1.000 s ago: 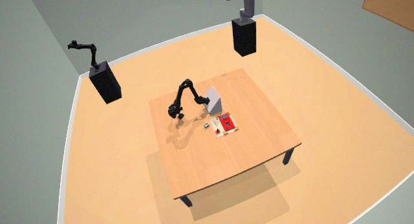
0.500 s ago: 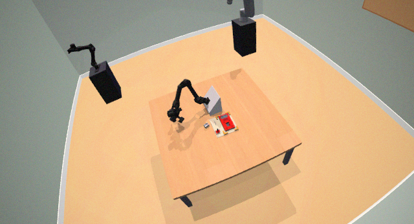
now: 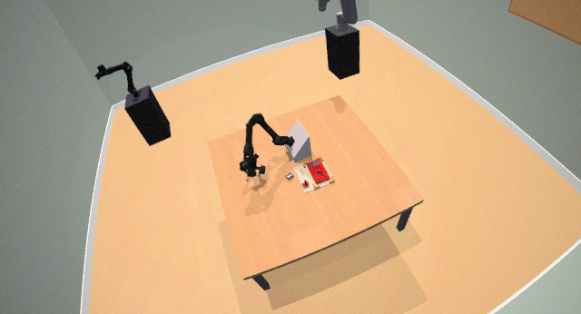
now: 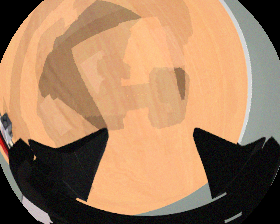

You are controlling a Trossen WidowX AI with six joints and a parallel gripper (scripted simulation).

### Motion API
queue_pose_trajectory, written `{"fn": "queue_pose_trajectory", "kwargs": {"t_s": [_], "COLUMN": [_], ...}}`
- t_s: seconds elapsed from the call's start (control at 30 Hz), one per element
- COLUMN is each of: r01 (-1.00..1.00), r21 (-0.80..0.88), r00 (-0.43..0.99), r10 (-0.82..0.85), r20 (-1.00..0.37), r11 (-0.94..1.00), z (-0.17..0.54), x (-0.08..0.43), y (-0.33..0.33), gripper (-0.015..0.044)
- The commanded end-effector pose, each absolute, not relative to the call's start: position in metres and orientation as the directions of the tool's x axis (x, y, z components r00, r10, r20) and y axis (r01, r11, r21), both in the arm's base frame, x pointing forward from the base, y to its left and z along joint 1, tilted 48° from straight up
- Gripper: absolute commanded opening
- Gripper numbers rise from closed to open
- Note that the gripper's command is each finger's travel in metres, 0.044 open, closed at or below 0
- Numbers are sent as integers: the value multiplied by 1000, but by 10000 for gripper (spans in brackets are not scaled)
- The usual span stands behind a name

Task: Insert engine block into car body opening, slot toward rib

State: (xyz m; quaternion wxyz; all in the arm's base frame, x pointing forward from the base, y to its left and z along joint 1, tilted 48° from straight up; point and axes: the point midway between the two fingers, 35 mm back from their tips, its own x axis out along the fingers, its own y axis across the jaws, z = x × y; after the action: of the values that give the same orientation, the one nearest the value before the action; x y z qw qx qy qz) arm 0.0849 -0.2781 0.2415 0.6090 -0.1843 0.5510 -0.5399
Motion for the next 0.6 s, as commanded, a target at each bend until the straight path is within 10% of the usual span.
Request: {"fn": "queue_pose_trajectory", "kwargs": {"t_s": [0.0,0.57], "r01": [372,-137], "r21": [-828,-770], "r00": [-160,-63], "r10": [-850,-781], "r20": [-502,-621], "r11": [419,623], "z": [234,191], "x": [100,167], "y": [-274,-235], "gripper": [440,440]}}
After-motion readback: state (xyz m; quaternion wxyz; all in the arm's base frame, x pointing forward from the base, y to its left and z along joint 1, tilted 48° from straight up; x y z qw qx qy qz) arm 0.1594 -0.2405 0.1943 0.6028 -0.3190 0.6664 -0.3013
